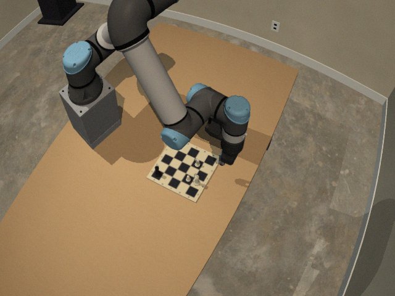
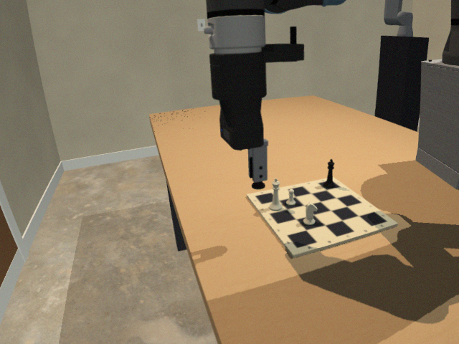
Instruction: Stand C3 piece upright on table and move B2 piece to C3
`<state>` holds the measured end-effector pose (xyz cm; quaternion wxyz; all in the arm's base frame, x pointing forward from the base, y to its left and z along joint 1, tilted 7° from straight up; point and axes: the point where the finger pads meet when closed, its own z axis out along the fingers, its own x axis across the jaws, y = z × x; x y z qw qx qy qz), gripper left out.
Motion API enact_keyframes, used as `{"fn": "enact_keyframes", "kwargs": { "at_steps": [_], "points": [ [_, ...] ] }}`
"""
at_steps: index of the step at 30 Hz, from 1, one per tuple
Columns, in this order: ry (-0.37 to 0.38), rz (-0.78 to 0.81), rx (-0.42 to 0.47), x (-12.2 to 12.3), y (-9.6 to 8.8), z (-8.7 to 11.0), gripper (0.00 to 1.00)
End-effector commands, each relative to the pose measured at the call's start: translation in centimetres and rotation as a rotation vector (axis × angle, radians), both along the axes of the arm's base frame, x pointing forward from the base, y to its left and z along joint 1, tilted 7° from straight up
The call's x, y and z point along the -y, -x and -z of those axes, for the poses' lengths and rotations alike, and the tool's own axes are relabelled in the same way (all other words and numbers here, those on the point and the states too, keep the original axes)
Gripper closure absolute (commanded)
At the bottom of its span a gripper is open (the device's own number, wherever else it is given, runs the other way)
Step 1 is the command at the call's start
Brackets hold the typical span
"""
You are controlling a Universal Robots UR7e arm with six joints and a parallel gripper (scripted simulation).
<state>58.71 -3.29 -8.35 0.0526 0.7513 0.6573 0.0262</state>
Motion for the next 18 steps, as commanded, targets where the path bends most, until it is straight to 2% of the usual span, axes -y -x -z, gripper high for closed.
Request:
{"fn": "enact_keyframes", "kwargs": {
  "at_steps": [1,6,18],
  "points": [
    [0.001,0.001,0.002,0.1,-0.3,0.7,1.00],
    [0.001,0.001,0.003,0.2,-0.4,1.6,1.00],
    [0.001,0.001,0.002,0.5,-1.0,7.1,1.00]
  ]
}}
